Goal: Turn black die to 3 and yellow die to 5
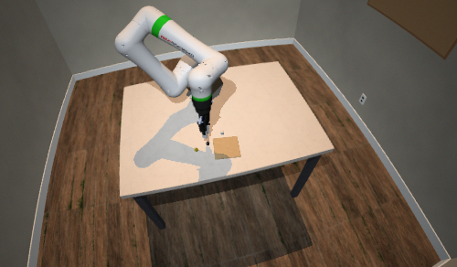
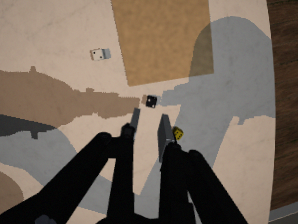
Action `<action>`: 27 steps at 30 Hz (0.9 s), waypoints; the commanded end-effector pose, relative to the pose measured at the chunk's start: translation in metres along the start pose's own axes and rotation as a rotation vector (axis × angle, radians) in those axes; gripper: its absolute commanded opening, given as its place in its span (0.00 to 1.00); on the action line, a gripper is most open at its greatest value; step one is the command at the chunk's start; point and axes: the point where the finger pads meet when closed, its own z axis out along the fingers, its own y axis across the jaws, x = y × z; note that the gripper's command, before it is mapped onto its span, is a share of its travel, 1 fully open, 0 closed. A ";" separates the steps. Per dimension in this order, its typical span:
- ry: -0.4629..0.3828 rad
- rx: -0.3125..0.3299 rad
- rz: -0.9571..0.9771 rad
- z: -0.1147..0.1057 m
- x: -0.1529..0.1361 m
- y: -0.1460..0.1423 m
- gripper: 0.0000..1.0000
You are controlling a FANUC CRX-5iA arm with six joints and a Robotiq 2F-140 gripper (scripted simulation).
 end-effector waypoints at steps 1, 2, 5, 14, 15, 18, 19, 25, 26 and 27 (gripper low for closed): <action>0.000 0.000 0.000 0.000 0.000 0.000 0.19; 0.000 0.000 0.000 0.000 0.000 0.000 0.19; 0.000 0.000 0.000 0.001 0.000 0.000 0.19; 0.000 0.000 0.000 0.004 0.000 0.000 0.19; 0.000 0.000 0.000 0.005 0.000 0.000 0.19; 0.000 0.000 0.000 0.008 0.000 0.000 0.19; 0.000 0.000 0.000 0.010 0.000 0.000 0.19; 0.000 0.000 0.000 0.015 0.000 0.000 0.19; 0.000 0.000 0.000 0.017 0.000 0.000 0.19; 0.000 0.000 0.000 0.018 0.000 0.001 0.19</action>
